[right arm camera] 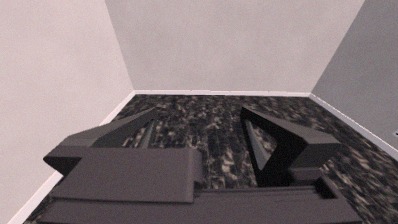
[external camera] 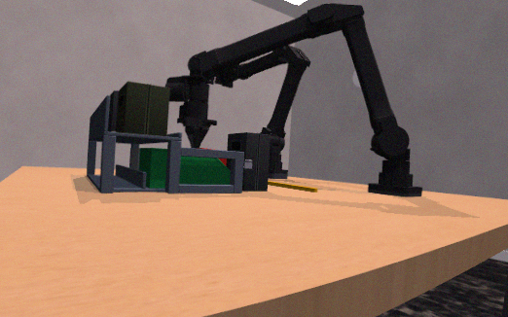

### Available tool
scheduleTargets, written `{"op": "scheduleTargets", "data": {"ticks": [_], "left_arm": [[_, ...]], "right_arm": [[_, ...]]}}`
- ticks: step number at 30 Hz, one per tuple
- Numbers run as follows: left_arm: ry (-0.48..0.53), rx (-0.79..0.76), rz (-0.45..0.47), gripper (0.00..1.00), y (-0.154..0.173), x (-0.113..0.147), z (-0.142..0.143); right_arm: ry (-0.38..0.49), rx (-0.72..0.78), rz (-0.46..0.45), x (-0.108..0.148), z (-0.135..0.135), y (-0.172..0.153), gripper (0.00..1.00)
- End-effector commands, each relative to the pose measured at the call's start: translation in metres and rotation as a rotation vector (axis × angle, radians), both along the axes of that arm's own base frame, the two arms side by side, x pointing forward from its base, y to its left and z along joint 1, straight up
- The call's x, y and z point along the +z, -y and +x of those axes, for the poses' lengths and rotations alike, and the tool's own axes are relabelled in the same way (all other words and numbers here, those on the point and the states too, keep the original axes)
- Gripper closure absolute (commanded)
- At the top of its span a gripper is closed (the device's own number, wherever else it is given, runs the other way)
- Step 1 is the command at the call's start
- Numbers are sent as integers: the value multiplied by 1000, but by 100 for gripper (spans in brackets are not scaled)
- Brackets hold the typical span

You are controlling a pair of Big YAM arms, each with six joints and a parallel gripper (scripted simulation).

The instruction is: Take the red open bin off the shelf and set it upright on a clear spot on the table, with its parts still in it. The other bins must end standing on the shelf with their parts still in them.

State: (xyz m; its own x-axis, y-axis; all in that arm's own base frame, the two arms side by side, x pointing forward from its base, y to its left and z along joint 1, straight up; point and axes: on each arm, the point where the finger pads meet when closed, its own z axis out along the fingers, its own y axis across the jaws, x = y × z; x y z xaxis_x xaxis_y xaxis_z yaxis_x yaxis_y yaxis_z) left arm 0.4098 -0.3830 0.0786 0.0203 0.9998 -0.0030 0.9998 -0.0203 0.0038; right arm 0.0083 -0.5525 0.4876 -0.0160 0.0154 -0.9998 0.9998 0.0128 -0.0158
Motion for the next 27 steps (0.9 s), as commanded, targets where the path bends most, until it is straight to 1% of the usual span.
{"op": "scheduleTargets", "data": {"ticks": [1, 3, 7, 10, 13, 14, 23, 27], "left_arm": [[43, 1, -49, 100, 9, 30, 2], [36, 1, -42, 100, 7, 26, -1], [48, 1, -53, 100, 11, 29, 3], [35, 1, -40, 100, 6, 22, -2], [36, 1, -42, 100, 7, 23, -1], [67, 0, -71, 100, 18, 38, 10], [37, 0, -42, 100, 7, 18, 0], [48, 0, -53, 100, 11, 21, 4]], "right_arm": [[16, -7, -15, 13, -6, -8, 0], [16, -7, -15, 13, -6, -8, 0], [16, -7, -15, 13, -6, -8, 0], [16, -7, -15, 13, -6, -8, 0], [16, -7, -15, 13, -6, -8, 0], [16, -7, -15, 13, -6, -8, 0], [16, -7, -15, 13, -6, -8, 0], [16, -7, -15, 13, -6, -8, 0]]}}
